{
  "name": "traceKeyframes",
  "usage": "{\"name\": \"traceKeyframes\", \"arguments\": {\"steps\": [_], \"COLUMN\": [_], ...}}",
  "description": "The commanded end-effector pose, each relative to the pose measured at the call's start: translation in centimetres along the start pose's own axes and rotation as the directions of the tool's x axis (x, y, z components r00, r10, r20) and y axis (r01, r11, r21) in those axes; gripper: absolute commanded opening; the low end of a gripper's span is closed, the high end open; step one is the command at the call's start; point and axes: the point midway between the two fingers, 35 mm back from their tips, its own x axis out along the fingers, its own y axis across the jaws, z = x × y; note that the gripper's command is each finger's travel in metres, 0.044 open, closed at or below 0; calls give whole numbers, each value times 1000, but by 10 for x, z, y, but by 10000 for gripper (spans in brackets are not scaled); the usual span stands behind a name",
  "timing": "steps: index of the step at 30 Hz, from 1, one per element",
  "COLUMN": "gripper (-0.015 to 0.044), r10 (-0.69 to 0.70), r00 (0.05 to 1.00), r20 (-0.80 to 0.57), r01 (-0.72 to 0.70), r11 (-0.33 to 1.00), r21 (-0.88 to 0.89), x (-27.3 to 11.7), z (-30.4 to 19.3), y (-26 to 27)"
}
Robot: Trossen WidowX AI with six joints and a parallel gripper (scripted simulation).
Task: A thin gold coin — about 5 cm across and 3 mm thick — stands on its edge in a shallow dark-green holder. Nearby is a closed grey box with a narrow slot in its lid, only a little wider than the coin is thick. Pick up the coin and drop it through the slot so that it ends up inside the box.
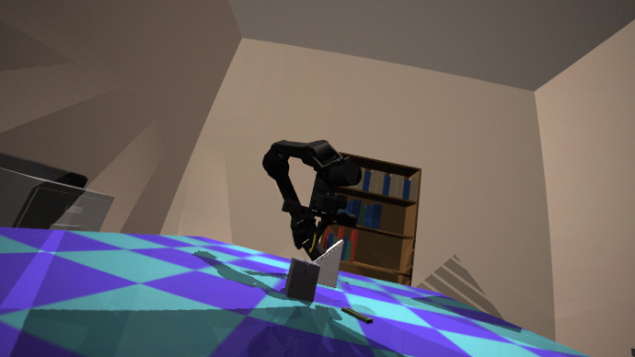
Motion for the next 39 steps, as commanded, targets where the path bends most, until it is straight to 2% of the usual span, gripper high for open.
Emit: {"name": "traceKeyframes", "arguments": {"steps": [1,39], "gripper": [0,0], "r10": [-6,4], "r00": [1000,1000], "r20": [0,-1], "r01": [6,-4], "r11": [1000,1000], "r21": [-4,-4], "x": [2,3], "z": [-7,-7], "y": [-7,-7]}}
